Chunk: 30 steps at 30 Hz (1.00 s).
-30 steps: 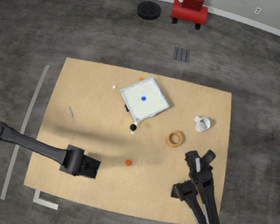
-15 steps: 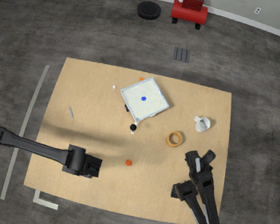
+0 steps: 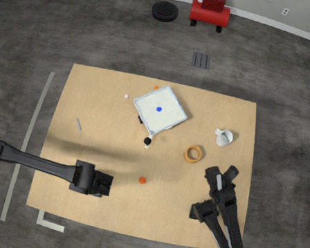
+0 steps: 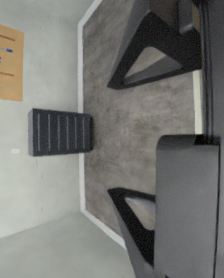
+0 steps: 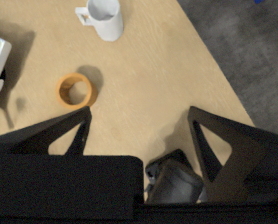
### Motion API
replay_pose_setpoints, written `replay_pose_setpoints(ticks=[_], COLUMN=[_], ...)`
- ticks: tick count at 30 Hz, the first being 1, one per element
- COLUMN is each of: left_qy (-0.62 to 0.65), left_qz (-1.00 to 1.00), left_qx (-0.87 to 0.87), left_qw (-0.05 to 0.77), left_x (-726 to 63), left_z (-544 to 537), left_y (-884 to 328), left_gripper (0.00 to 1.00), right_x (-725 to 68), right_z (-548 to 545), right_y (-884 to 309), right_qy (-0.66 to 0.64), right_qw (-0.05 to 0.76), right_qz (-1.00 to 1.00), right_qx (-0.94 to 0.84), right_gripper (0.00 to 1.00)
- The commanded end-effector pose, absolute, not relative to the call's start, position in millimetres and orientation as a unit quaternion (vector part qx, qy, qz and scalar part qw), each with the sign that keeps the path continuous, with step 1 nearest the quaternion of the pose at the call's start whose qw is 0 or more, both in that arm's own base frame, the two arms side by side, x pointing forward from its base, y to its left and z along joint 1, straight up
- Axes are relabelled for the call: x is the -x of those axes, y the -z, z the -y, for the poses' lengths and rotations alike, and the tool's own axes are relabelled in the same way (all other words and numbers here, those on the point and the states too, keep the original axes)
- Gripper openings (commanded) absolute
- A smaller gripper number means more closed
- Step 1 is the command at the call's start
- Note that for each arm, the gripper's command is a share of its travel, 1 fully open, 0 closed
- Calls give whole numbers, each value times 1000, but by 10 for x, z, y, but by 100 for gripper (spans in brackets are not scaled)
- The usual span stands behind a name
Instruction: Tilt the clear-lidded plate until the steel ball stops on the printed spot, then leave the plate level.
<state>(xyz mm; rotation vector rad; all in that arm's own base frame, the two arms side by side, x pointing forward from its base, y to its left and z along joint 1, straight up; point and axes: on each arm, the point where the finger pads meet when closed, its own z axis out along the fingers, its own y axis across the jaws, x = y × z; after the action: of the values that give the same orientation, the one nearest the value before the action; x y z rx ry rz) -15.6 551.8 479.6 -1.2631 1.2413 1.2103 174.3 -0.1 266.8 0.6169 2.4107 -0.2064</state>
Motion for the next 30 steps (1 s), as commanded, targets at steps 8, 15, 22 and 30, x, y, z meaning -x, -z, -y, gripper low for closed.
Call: replay_pose_setpoints(ticks=[8,15,22,30], left_qy=[-511,-511,-511,-511], left_qz=[-489,-489,-489,-489], left_qx=[511,511,511,511], left_qw=[489,489,489,489], left_x=[239,239,239,239], left_z=[-5444,-5444,-5444,-5444], left_y=[-5005,-5005,-5005,-5005], left_gripper=[100,100,100,100], right_x=[-2181,-2404,-2643,-2801], right_z=[-673,-1136,-1724,-2327], right_y=[-3106,-3142,-3106,-2960], right_qy=[72,76,71,62], right_qw=[276,230,181,123], right_qz=[-958,-966,-953,-916], right_qx=[-45,86,232,377], right_gripper=[100,100,100,100])
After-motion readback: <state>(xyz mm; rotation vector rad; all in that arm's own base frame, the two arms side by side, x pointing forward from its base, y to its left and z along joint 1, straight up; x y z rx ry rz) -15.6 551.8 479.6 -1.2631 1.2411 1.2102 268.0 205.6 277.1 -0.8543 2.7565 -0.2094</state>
